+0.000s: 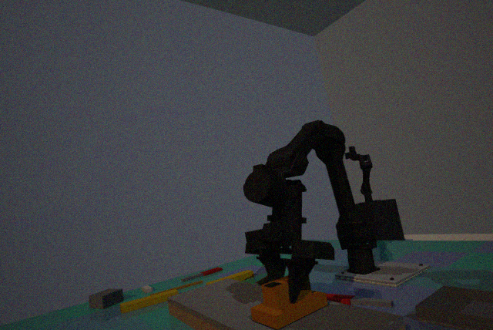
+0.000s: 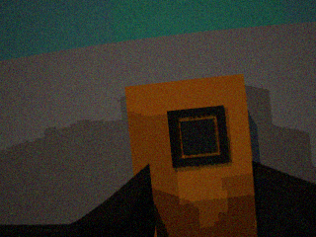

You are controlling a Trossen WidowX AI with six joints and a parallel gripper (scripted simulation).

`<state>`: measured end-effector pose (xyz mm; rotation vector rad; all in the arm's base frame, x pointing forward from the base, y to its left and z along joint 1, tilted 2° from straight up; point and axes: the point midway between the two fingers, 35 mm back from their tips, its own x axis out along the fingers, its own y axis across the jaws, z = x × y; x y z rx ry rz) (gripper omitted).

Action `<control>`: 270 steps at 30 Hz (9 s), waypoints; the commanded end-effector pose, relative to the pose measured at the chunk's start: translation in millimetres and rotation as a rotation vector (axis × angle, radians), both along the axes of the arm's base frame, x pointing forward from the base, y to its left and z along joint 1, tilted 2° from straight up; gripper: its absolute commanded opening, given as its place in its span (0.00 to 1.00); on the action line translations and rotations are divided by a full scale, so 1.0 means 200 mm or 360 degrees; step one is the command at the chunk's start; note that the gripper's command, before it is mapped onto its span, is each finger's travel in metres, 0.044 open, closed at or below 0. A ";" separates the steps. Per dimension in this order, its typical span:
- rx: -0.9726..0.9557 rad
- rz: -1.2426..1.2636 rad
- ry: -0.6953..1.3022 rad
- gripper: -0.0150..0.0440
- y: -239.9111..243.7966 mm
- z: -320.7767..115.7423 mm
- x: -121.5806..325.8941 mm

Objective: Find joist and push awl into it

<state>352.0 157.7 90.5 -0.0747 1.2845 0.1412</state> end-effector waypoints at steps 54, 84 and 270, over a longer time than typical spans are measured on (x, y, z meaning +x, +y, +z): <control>-0.0040 -0.0005 -0.0004 0.25 -1.10 -0.01 0.15; -0.0049 -0.0011 -0.0007 0.25 -1.46 0.00 0.20; 0.0032 0.2495 -0.0052 0.25 0.96 -0.05 -1.26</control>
